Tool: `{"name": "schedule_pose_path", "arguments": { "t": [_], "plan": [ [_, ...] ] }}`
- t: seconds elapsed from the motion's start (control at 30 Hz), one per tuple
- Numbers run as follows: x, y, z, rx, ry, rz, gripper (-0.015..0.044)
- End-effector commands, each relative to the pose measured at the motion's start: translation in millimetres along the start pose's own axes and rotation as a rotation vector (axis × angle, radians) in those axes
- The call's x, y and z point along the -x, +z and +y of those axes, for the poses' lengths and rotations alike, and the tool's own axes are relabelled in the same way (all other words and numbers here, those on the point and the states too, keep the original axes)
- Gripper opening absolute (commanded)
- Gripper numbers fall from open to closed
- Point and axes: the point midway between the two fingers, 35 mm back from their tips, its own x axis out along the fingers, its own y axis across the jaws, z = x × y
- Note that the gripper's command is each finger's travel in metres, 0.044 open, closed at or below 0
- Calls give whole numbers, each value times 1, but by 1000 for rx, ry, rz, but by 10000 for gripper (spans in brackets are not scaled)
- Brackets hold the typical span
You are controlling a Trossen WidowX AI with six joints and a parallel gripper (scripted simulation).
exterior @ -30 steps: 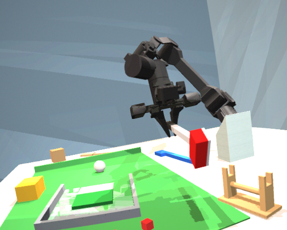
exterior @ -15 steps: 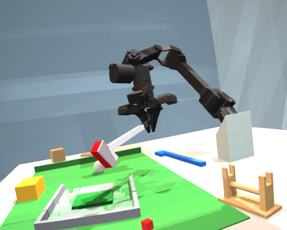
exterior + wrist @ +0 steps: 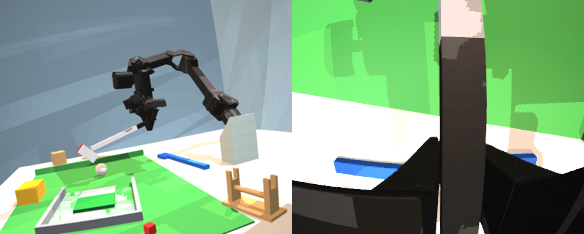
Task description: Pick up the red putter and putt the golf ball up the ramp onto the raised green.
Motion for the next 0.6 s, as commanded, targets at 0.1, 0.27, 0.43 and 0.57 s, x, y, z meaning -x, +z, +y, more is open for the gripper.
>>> {"name": "schedule_pose_path", "arguments": {
  "t": [0.1, 0.27, 0.43, 0.57],
  "plan": [
    [10, -32, -47, -288, -65, 4, 0],
    [11, -40, -55, -347, -79, 8, 0],
    [9, -40, -56, -348, -79, 8, 0],
    [-3, -40, -57, -348, -78, 7, 0]
  ]
}}
